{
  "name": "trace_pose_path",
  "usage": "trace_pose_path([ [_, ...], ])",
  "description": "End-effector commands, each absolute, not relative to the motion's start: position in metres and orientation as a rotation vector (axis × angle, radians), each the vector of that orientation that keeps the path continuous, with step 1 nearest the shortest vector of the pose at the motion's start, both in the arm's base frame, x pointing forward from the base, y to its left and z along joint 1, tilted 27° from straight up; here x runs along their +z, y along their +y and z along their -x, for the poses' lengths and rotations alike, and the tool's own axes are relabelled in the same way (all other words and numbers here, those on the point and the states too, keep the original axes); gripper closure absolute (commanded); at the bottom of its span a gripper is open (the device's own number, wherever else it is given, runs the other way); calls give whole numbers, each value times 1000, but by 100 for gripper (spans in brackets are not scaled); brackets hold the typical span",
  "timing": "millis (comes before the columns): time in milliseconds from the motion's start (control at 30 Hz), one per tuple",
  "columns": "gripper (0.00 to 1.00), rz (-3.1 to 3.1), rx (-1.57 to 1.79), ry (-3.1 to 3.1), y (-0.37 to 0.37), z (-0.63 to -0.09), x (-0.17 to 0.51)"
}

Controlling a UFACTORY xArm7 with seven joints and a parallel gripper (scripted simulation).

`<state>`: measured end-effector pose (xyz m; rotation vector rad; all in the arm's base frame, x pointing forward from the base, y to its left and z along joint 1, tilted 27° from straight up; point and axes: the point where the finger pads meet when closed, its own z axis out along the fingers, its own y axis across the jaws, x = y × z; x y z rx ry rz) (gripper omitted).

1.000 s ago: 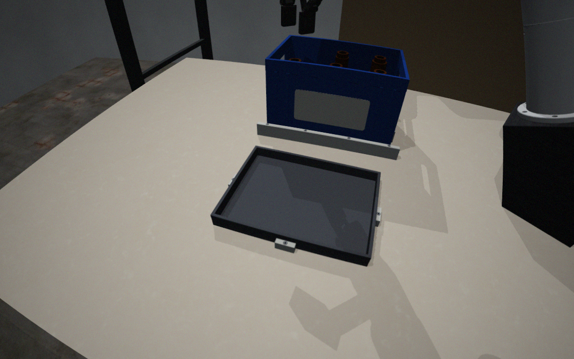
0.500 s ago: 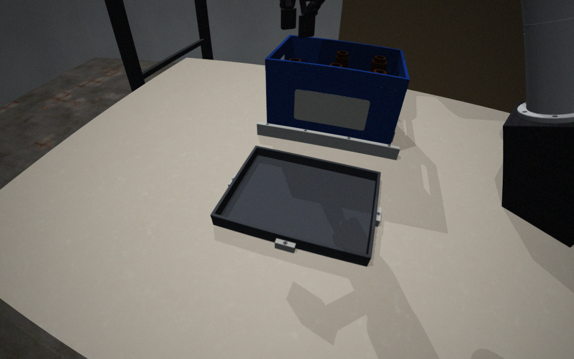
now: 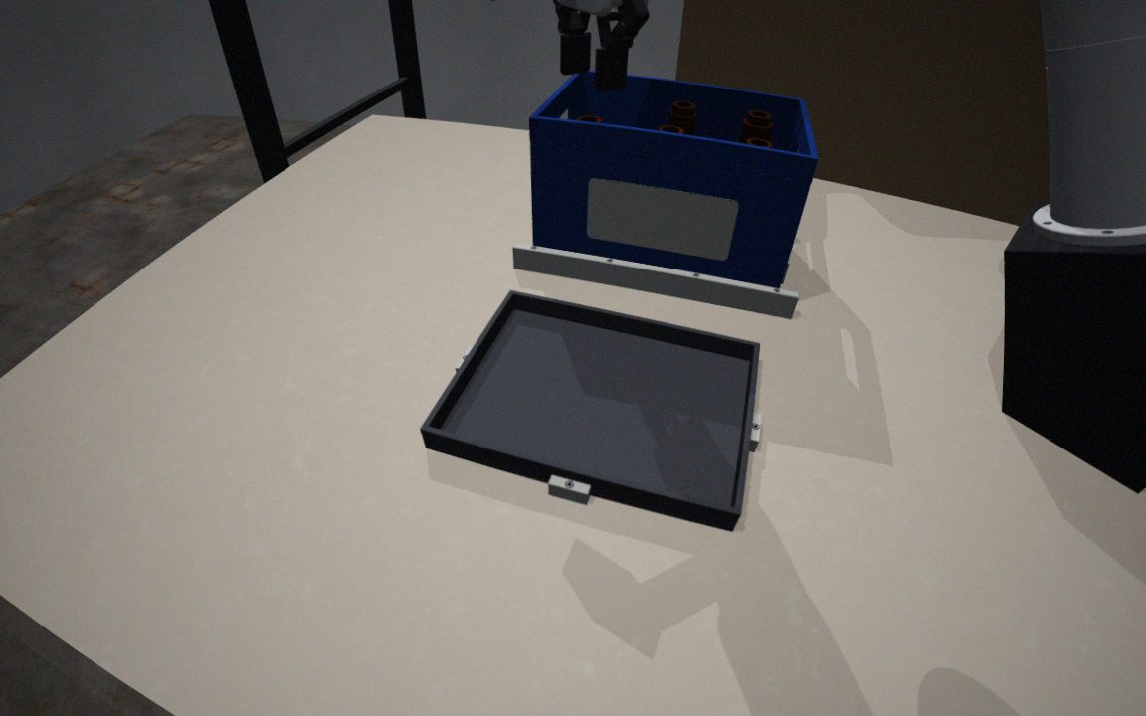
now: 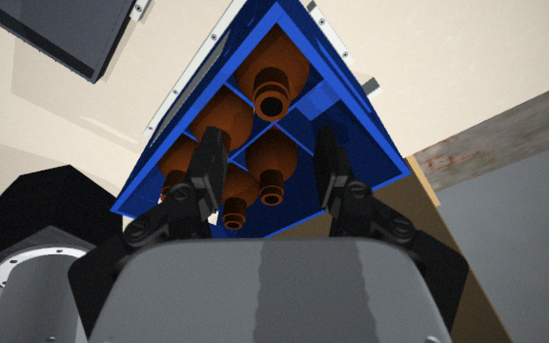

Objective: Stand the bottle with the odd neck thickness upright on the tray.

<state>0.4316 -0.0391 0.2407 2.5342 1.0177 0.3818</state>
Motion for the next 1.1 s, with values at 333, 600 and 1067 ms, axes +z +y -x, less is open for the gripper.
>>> trace_pose_path([
  [333, 35, -2532, 385, 1017, -43, -439, 228],
  [600, 35, -2532, 385, 1017, -44, -440, 224],
  [1067, 35, -2532, 385, 1017, -44, -441, 223],
])
